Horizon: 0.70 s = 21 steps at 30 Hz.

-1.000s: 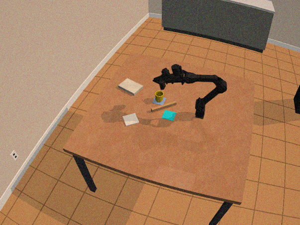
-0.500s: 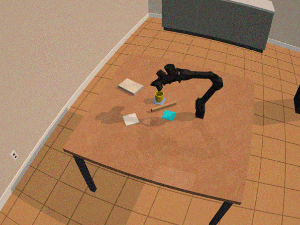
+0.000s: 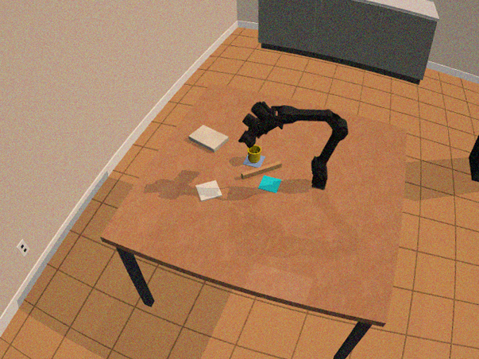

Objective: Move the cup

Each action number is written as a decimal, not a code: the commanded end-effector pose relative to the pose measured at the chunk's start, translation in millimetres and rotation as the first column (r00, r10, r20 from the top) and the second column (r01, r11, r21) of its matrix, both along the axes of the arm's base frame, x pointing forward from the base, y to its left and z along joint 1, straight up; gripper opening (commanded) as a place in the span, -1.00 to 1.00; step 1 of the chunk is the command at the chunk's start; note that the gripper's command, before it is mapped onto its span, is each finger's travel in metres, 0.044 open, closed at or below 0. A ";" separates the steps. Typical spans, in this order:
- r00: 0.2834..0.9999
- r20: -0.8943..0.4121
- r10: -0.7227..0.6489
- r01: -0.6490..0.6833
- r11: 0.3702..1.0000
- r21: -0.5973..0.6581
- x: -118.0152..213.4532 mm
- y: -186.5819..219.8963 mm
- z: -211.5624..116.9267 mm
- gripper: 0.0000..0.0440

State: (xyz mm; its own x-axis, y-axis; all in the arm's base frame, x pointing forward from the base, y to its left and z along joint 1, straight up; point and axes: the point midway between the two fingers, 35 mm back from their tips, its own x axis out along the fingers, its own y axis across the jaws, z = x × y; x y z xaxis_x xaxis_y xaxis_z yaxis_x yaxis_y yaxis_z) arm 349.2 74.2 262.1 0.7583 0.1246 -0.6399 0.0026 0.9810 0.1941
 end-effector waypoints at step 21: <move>0.941 -0.336 -0.034 0.005 0.996 -0.086 4.2 -1.5 -29.7 -0.39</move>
